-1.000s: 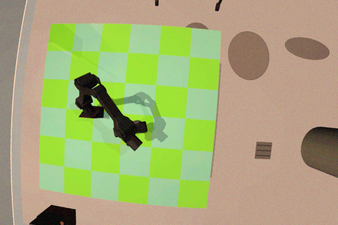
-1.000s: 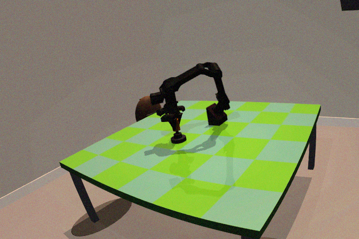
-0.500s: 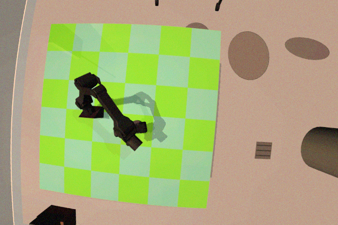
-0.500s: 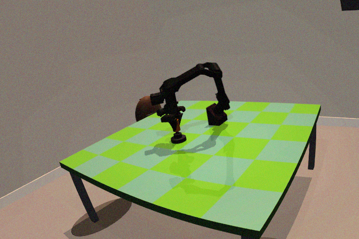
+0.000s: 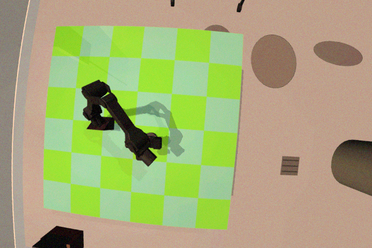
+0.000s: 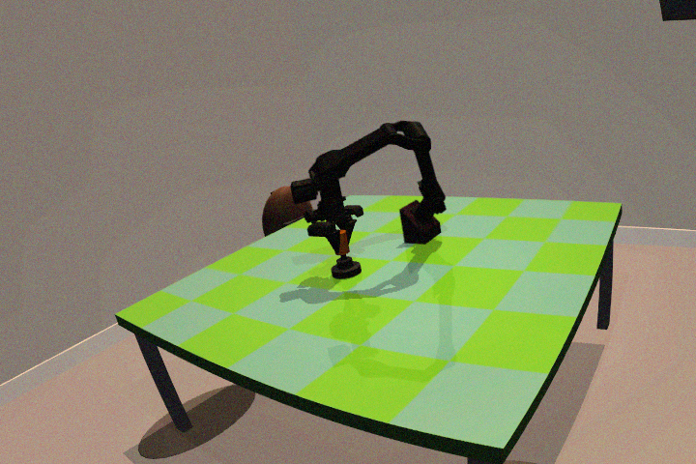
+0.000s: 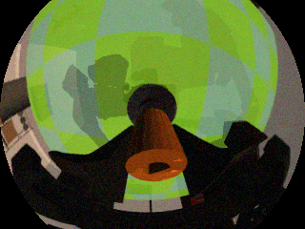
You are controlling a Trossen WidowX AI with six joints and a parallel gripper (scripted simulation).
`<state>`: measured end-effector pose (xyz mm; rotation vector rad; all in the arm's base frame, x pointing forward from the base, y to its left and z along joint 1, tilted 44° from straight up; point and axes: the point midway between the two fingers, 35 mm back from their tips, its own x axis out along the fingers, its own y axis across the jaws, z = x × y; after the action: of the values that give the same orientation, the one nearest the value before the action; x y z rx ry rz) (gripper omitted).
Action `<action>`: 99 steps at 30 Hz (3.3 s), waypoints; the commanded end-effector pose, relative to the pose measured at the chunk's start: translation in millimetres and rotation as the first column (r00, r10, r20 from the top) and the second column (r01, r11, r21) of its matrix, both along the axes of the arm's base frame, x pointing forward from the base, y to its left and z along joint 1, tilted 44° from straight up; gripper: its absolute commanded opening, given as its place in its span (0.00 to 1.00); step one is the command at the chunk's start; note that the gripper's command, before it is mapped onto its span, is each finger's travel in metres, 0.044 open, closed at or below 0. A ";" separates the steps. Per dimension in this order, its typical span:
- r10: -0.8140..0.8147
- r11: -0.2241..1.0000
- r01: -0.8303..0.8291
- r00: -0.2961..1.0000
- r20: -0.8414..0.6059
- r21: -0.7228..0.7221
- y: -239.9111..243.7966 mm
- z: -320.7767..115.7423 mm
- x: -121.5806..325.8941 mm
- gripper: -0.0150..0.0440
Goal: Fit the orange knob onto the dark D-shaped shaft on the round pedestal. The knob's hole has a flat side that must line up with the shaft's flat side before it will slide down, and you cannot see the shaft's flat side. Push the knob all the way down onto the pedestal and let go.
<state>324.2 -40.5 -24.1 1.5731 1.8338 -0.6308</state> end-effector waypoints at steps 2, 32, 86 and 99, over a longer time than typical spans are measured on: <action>-0.019 1.000 0.019 1.000 -0.010 -0.001 -0.1 -0.2 -0.5 0.25; -0.171 0.985 0.168 0.974 -0.150 -0.031 0.1 -0.5 -0.6 0.25; -0.454 0.889 0.432 0.798 -0.396 -0.149 -0.6 0.8 0.8 0.25; -0.454 0.890 0.432 0.798 -0.396 -0.149 2.5 -1.9 0.3 0.25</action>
<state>323.0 -38.9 -26.5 1.9573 1.7157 -1.3189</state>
